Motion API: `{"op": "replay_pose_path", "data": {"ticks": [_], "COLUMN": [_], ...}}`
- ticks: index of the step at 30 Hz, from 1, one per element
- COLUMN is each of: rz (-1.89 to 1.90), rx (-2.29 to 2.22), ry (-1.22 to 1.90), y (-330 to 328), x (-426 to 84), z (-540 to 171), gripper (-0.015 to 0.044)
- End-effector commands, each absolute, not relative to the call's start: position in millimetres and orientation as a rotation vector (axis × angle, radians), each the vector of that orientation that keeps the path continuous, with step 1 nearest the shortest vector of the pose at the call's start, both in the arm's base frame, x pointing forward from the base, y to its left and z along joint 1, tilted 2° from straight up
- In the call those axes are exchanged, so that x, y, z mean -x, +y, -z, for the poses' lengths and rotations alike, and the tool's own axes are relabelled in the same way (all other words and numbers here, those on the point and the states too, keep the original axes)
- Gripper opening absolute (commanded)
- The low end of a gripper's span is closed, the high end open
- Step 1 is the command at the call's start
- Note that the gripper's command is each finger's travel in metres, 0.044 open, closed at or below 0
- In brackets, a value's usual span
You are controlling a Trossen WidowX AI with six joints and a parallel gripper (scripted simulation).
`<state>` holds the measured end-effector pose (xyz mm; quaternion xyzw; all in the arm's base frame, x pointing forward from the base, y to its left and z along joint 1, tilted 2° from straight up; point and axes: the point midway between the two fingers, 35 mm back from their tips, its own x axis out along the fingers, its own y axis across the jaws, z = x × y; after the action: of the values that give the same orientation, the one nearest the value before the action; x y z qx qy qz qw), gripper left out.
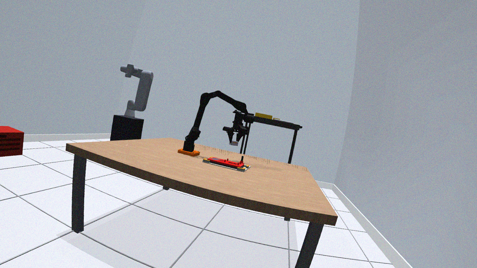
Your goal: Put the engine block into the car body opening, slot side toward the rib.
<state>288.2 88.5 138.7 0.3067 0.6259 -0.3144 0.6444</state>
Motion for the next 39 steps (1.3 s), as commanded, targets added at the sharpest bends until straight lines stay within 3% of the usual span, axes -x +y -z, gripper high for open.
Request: {"op": "replay_pose_path", "data": {"ticks": [1, 9, 32, 39], "rz": [0.721, 0.755, 0.881, 0.881], "rx": [-0.693, -0.635, -0.307, -0.293], "ry": [1.399, 1.296, 0.617, 0.583], "y": [89.3, 92.6, 109.7, 110.9], "x": [-288.4, -285.5, -272.1, -271.6], "z": [-139.5, -138.9, -125.4, -124.3], "gripper": [0.0000, 0.0000, 0.0000, 0.0000]}}
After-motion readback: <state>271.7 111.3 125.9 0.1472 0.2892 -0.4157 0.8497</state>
